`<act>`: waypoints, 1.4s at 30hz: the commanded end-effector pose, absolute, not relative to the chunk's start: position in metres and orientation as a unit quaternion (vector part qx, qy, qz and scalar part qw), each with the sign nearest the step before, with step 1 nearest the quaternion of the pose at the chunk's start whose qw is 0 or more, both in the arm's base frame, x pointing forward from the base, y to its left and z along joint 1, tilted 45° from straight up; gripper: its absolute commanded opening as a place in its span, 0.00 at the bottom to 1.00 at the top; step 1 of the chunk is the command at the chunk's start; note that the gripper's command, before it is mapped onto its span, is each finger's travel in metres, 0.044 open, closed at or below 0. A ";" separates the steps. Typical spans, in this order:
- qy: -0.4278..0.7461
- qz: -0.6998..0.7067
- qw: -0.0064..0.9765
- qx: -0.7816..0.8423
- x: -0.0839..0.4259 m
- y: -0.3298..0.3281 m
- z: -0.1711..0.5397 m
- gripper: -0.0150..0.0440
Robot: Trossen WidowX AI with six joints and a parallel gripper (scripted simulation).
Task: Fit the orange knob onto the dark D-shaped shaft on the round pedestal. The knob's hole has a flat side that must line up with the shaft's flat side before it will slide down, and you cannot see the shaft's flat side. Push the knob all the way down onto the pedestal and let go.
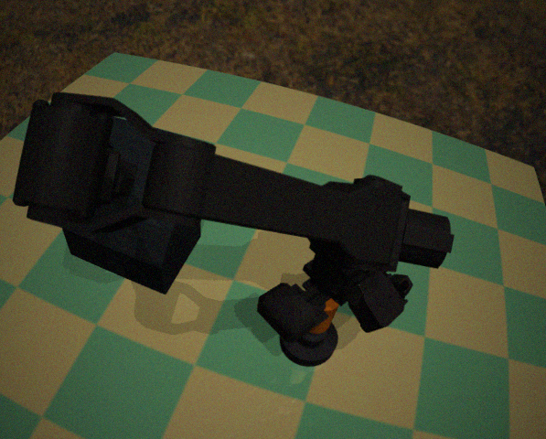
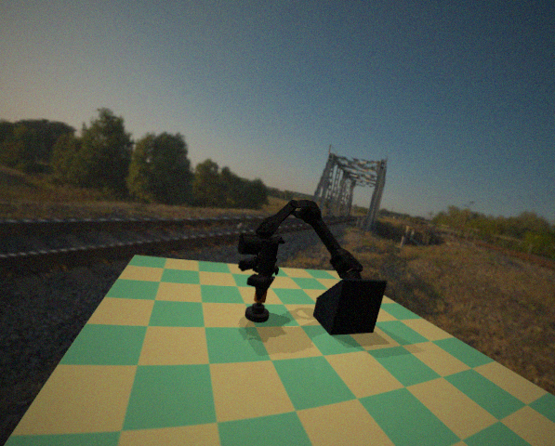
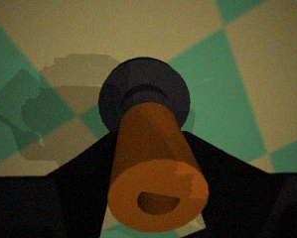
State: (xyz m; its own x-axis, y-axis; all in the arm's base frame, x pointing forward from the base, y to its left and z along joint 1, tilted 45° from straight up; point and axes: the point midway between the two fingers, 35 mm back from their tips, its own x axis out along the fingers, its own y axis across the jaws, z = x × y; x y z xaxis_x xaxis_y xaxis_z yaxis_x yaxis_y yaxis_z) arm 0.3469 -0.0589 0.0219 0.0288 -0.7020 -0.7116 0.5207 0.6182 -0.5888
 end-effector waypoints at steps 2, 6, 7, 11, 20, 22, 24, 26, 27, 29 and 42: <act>0.548 -0.430 0.713 -0.081 0.347 -0.060 0.022 0.25; 0.548 -0.430 0.713 -0.081 0.347 -0.061 0.020 0.25; 0.548 -0.430 0.713 -0.081 0.347 -0.061 0.020 0.25; 0.548 -0.430 0.713 -0.081 0.347 -0.060 0.020 0.25; 0.548 -0.430 0.713 -0.081 0.346 -0.056 0.023 0.25; 0.542 -0.437 0.714 -0.072 0.346 -0.056 0.023 0.25; 0.529 -0.453 0.716 -0.050 0.346 -0.056 0.023 0.25; 0.510 -0.474 0.718 -0.020 0.347 -0.056 0.023 0.25; 0.502 -0.482 0.718 -0.010 0.348 -0.057 0.023 0.25; 0.500 -0.485 0.718 -0.006 0.348 -0.058 0.023 0.25; 0.500 -0.485 0.718 -0.006 0.347 -0.057 0.021 0.25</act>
State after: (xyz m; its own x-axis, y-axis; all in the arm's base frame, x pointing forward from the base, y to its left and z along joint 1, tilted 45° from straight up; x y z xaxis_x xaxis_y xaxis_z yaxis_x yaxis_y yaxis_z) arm 0.3470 -0.0585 0.0212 0.0288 -0.7033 -0.7103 0.6861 0.5307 -0.4977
